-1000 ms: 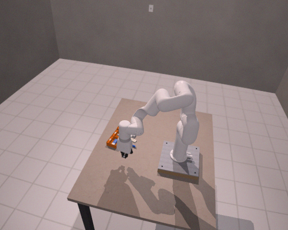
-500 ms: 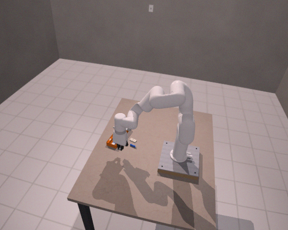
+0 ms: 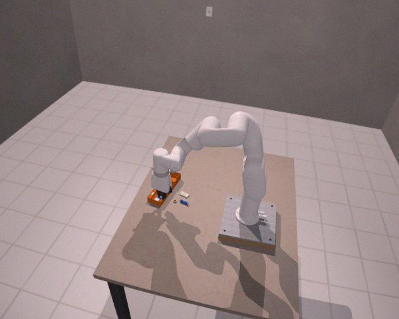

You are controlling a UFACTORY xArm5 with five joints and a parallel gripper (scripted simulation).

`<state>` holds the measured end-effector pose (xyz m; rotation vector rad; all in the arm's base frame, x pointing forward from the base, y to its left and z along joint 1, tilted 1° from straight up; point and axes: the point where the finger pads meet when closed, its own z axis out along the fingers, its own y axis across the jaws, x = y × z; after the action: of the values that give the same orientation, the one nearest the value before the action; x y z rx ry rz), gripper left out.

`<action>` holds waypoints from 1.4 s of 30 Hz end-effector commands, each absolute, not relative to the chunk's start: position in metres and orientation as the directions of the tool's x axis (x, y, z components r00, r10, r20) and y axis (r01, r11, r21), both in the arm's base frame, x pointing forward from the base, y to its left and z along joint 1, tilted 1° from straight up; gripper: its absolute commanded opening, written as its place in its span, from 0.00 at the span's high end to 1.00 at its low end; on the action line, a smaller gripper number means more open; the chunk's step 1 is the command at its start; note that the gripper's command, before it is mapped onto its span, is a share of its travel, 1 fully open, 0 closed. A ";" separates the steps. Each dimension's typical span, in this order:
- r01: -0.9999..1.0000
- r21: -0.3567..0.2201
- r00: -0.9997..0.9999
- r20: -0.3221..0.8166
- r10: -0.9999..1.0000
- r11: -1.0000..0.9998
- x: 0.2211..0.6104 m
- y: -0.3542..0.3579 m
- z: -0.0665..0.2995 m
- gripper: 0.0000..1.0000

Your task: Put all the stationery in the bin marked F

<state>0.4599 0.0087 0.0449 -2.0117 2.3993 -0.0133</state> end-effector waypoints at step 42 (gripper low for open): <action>-0.984 -0.017 -0.175 -0.002 -0.985 0.175 0.493 -0.029 0.012 0.90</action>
<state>0.4910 -0.0288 0.0157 -2.0122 2.4009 -0.0133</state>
